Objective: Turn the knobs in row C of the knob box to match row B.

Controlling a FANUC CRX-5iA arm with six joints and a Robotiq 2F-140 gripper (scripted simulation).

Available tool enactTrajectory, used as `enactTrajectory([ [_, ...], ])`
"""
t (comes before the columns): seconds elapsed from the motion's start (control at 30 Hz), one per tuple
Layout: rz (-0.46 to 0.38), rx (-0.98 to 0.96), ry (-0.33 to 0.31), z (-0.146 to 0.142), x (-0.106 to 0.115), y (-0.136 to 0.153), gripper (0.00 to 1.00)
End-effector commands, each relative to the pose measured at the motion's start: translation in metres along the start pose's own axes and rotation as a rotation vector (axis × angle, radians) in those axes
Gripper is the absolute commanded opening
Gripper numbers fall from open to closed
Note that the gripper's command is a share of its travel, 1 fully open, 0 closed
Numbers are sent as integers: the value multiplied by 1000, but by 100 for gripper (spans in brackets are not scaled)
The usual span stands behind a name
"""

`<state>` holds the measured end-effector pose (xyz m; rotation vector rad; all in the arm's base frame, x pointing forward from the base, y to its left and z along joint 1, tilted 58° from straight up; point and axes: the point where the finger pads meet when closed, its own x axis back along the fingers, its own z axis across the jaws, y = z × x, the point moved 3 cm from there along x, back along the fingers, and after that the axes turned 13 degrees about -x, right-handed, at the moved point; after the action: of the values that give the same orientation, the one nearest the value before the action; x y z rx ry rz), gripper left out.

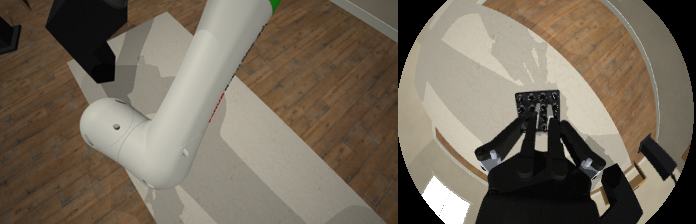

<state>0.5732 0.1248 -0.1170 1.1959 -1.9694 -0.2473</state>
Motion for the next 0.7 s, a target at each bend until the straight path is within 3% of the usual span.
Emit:
enactTrajectory([
  [0.0,0,0,0,0,1,0,12],
  [0.67,0,0,0,0,38,0,12],
])
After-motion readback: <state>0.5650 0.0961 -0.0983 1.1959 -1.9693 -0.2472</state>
